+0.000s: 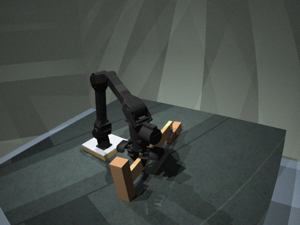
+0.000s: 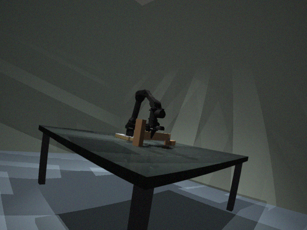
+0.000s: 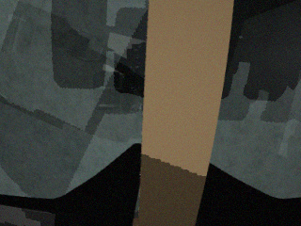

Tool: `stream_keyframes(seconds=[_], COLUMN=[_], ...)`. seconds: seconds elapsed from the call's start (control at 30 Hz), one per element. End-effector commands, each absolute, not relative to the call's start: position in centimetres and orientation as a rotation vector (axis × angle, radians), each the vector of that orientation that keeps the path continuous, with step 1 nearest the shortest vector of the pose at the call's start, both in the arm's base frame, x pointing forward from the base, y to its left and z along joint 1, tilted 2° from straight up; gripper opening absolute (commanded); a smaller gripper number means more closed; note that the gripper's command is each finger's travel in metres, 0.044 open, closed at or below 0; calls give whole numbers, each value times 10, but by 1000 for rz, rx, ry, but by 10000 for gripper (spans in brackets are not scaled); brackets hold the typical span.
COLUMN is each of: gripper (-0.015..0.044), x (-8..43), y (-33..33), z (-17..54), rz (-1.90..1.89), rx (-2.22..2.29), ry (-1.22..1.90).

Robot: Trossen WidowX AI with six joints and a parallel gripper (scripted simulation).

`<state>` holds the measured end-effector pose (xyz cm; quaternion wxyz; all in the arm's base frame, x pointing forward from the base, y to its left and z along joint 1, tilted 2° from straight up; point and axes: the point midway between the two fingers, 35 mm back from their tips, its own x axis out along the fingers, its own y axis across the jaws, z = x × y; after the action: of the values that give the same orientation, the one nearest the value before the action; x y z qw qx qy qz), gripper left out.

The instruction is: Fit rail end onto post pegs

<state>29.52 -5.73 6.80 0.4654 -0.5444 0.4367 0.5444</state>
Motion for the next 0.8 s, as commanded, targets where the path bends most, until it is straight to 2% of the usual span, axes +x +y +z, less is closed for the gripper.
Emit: stream_keyframes(seconds=[0.0, 0.77], gripper=[0, 0], x=[298, 298], y=[-60, -64], z=[70, 70], rz=[1327, 1327], rx=[-1348, -1348], ry=[1070, 1070])
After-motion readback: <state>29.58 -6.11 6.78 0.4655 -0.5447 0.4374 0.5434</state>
